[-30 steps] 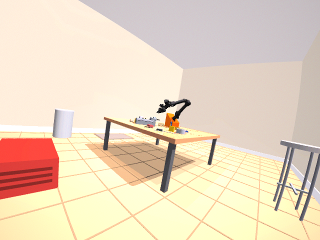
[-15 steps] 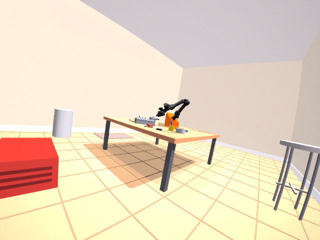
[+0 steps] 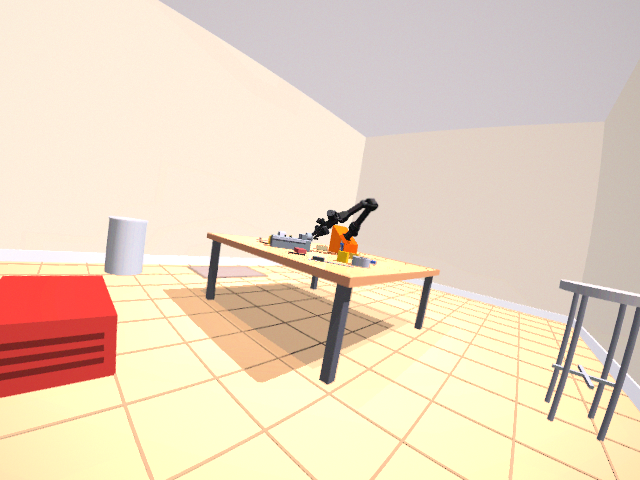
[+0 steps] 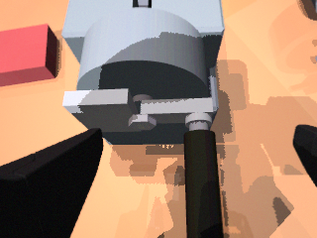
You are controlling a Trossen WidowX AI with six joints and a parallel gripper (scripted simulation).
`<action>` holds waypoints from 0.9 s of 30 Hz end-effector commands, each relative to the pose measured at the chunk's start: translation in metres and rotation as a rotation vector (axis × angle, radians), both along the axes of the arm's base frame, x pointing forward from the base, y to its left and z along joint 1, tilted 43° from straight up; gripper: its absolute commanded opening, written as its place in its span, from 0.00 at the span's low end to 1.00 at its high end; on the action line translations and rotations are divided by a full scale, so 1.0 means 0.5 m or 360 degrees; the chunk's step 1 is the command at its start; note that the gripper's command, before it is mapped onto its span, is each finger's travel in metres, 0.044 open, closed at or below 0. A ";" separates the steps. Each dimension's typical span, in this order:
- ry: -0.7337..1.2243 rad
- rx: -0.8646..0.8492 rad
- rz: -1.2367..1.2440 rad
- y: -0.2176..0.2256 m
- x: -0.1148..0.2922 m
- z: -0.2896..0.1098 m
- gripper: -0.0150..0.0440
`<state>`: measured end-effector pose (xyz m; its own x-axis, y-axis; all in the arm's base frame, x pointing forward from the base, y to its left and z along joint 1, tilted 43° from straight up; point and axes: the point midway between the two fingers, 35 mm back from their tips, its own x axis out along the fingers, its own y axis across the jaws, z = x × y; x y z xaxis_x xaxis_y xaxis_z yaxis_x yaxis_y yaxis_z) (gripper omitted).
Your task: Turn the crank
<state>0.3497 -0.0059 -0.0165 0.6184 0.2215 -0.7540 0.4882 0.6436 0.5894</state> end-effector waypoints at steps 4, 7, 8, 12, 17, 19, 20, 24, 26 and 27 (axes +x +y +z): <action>0.0015 0.0002 -0.0004 0.016 -0.004 -0.021 1.00; 0.0015 0.0002 -0.0004 0.022 -0.005 -0.028 1.00; 0.0015 0.0003 -0.0004 0.025 -0.005 -0.031 1.00; 0.0014 0.0003 -0.0004 0.033 -0.006 -0.040 1.00; 0.0013 0.0005 -0.0004 0.044 -0.008 -0.051 1.00; 0.0013 0.0005 -0.0004 0.047 -0.008 -0.053 1.00; 0.0013 0.0005 -0.0004 0.047 -0.008 -0.053 1.00; 0.0013 0.0005 -0.0004 0.047 -0.008 -0.053 0.82; 0.0013 0.0005 -0.0004 0.047 -0.008 -0.053 0.73; 0.0013 0.0005 -0.0004 0.047 -0.008 -0.053 0.69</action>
